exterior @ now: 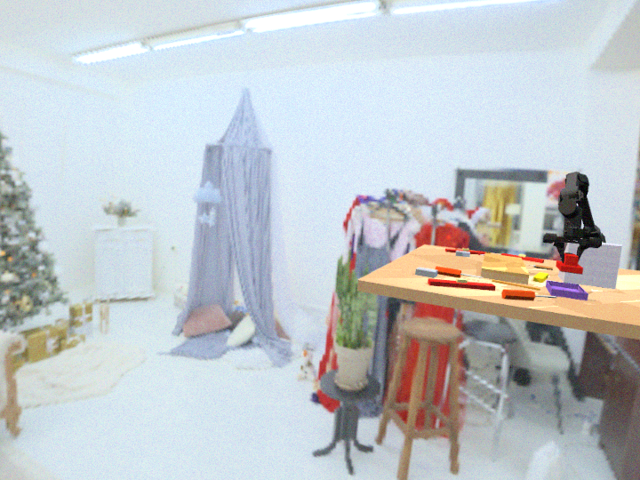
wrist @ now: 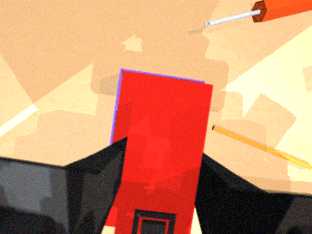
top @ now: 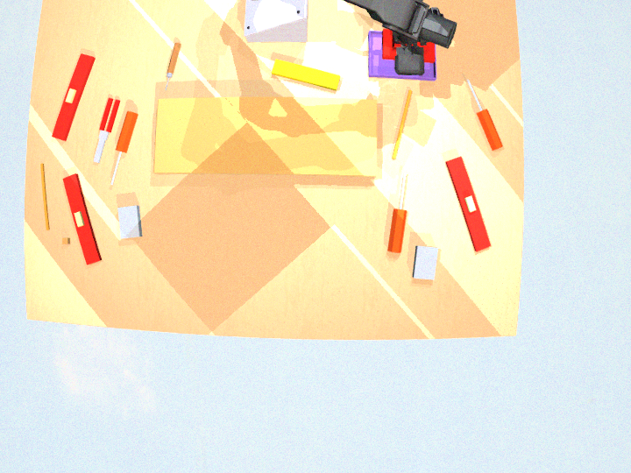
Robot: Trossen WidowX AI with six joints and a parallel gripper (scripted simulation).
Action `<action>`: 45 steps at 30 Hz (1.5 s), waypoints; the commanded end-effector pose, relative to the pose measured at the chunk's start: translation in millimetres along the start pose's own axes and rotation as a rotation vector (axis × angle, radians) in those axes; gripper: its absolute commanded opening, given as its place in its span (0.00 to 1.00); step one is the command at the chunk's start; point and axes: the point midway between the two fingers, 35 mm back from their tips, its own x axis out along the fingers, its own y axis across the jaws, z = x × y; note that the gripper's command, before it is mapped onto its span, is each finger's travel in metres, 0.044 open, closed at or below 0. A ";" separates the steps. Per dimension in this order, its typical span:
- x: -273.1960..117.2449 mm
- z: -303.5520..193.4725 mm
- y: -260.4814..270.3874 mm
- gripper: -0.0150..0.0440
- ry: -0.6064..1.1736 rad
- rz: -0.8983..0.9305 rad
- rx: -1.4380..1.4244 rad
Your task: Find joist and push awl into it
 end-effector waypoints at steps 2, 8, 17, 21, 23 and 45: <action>11.4 -1.4 -0.7 0.25 -0.003 -0.001 -0.005; 25.1 -5.1 -1.1 0.25 -0.003 -0.002 -0.005; 45.3 -11.5 -1.1 0.25 -0.002 -0.002 -0.004; 54.1 -14.7 -0.8 0.25 -0.002 -0.002 -0.004; 58.4 -16.4 -0.6 0.25 -0.002 -0.003 -0.004; 77.0 -23.7 0.7 0.43 0.004 0.003 -0.001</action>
